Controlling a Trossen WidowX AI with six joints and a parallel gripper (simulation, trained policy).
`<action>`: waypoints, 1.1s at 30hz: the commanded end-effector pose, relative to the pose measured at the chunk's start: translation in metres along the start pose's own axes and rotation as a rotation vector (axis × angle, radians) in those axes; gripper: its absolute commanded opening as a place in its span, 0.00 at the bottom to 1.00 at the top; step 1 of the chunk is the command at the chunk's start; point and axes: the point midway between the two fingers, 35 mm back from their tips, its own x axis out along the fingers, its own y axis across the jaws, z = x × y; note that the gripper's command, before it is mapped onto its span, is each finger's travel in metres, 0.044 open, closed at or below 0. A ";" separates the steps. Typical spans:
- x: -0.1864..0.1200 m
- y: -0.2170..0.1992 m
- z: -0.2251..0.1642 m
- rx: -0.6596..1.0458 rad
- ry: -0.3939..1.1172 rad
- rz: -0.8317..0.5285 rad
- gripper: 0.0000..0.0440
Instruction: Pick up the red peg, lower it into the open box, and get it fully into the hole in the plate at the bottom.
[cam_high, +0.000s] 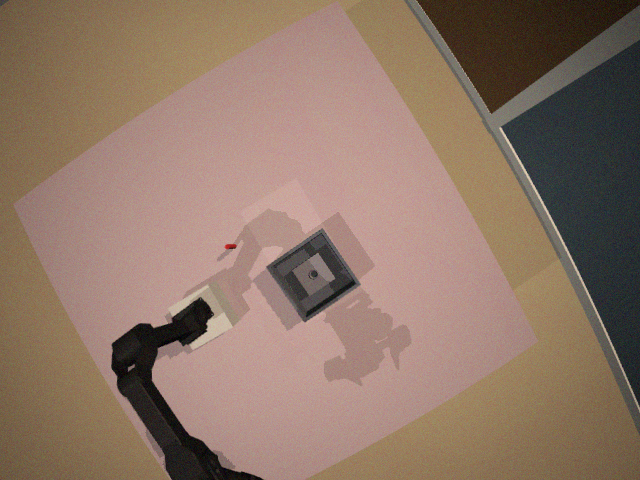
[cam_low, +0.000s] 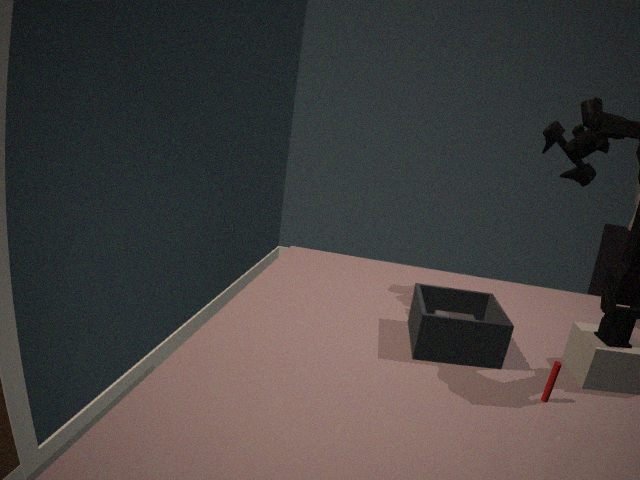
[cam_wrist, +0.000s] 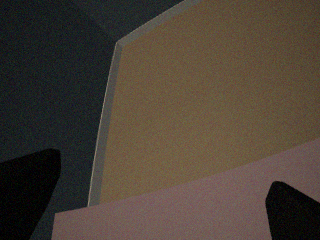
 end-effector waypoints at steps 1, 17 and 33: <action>0.001 -0.001 -0.003 -0.013 0.011 -0.005 0.94; 0.016 0.022 -0.146 -0.256 0.352 -0.115 1.00; -0.033 0.037 -0.302 -0.563 0.670 -0.180 1.00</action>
